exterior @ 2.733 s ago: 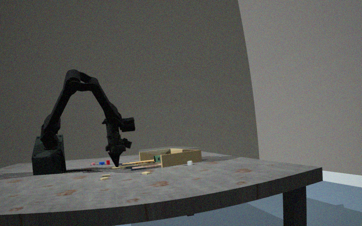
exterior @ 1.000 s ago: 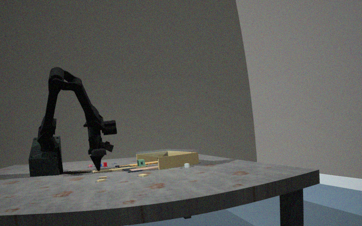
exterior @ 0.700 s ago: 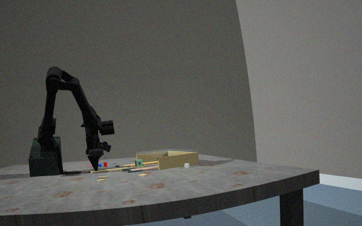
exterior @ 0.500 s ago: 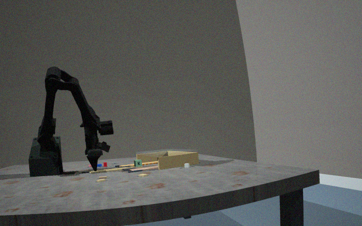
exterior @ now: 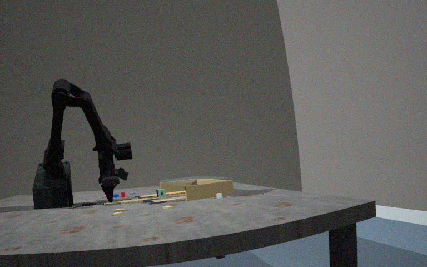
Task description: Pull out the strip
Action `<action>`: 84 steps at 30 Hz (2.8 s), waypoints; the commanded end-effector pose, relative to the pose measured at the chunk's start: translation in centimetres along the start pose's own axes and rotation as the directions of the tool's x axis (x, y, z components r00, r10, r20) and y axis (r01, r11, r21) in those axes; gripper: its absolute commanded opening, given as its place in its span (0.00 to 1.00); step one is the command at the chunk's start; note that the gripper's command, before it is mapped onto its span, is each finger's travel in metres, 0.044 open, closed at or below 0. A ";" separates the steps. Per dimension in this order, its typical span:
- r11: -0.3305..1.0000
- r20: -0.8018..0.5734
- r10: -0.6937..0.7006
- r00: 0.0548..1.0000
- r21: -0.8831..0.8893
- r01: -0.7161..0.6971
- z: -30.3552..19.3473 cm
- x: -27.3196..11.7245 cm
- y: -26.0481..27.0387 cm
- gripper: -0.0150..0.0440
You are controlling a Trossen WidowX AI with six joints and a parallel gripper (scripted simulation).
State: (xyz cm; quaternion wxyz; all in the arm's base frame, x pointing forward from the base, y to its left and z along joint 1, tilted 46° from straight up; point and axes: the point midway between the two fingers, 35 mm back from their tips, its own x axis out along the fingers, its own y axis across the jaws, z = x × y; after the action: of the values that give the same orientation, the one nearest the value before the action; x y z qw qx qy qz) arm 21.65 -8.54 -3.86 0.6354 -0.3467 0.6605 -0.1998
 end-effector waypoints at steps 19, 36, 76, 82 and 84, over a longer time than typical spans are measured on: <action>1.000 -0.019 0.004 1.000 -0.010 -0.004 0.3 -3.5 0.1 0.25; 0.999 -0.022 0.002 1.000 0.037 -0.001 4.3 -4.3 0.0 0.74; 0.999 -0.016 0.003 1.000 0.043 -0.002 17.9 -5.9 -0.4 1.00; 0.999 -0.015 0.003 1.000 0.044 -0.002 20.0 -6.0 -0.3 1.00; 0.999 -0.015 0.003 1.000 0.044 -0.002 20.5 -6.0 -0.2 1.00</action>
State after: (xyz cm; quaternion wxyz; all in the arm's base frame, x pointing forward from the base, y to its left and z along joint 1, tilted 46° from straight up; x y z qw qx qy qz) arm 40.46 -1.14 -1.43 0.6390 -0.3314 0.6597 -0.2162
